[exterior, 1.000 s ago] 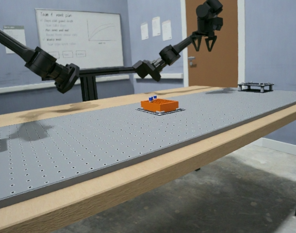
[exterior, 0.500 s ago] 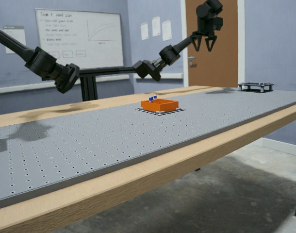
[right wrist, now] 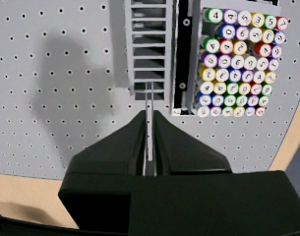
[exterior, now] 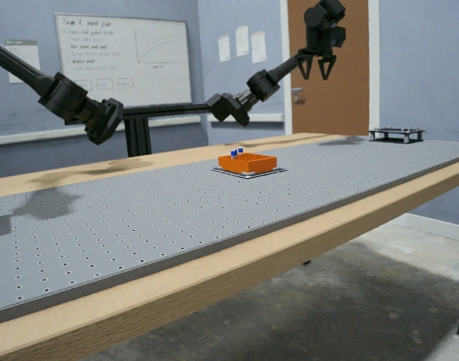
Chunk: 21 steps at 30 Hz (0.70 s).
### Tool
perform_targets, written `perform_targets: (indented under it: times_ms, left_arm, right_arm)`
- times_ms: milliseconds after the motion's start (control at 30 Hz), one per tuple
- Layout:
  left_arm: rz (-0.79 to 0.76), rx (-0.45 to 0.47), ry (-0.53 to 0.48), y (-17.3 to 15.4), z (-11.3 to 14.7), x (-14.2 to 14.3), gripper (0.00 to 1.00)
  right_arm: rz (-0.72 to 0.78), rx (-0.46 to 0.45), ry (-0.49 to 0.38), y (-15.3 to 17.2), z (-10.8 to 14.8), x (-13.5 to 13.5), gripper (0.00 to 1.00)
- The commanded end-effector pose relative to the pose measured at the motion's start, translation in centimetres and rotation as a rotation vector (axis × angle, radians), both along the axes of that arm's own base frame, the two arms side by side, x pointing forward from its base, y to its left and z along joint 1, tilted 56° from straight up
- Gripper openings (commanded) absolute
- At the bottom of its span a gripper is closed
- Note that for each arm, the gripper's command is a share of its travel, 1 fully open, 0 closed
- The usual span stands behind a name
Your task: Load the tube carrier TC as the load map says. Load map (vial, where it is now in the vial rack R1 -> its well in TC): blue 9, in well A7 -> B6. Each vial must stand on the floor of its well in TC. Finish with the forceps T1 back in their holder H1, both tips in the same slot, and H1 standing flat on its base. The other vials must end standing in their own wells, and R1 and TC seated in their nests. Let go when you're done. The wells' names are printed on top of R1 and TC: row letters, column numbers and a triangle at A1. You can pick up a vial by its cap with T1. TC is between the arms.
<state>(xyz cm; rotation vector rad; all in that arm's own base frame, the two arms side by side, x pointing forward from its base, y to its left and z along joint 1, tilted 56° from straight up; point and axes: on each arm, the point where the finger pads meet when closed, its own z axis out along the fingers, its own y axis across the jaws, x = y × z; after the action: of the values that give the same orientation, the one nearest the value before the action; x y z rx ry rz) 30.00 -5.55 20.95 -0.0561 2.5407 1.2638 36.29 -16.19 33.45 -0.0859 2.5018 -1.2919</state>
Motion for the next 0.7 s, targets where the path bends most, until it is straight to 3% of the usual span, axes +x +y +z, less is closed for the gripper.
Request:
perform_targets:
  times_ms: [0,667]
  left_arm:
    - [0.003,-0.006,-0.015,-0.32,0.65,0.37,1.00]
    - [0.003,-0.006,-0.015,-0.32,0.65,0.37,1.00]
  right_arm:
    - [-0.001,-0.004,0.009,-0.52,-0.33,0.22,0.07]
    - [0.009,-0.005,0.001,-0.55,-0.13,0.74,0.07]
